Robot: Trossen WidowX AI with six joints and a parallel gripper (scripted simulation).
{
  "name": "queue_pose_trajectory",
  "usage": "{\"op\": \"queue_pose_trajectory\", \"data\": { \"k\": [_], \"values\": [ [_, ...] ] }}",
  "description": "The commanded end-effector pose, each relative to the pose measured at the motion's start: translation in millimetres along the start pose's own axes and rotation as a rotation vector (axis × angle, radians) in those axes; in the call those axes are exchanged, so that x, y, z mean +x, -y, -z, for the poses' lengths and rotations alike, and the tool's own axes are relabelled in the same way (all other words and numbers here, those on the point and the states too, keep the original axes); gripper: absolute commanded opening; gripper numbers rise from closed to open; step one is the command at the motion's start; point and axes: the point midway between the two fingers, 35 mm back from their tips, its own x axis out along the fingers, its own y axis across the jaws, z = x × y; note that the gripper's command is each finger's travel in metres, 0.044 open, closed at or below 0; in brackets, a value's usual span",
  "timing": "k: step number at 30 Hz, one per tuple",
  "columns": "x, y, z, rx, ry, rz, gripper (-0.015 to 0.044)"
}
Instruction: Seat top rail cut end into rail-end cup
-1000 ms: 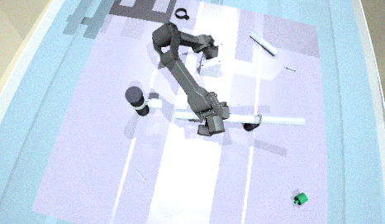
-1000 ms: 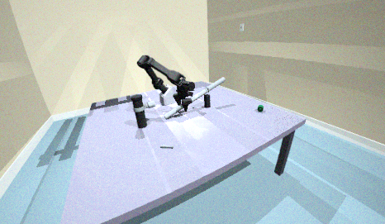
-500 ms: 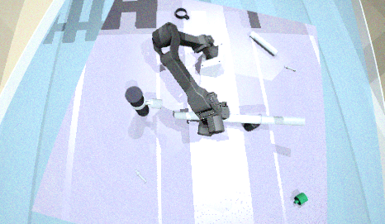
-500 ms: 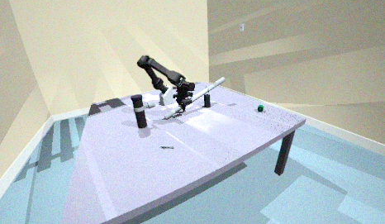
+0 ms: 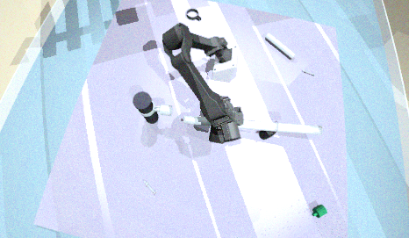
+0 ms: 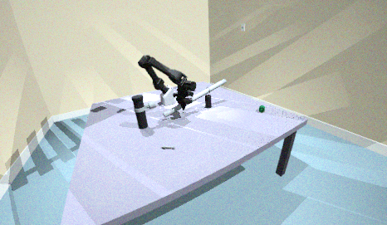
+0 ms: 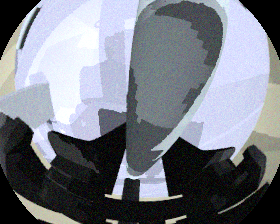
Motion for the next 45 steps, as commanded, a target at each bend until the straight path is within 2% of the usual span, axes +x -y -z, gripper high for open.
{"op": "queue_pose_trajectory", "data": {
  "k": [1,13,45],
  "values": [
    [-14.6,0.9,4.5,-0.001,-0.055,0.005,0.0000],
    [-58.0,0.2,28.6,0.006,-0.248,0.021,0.0000],
    [-59.5,2.2,28.9,0.006,-0.229,0.009,0.0000]
  ]
}}
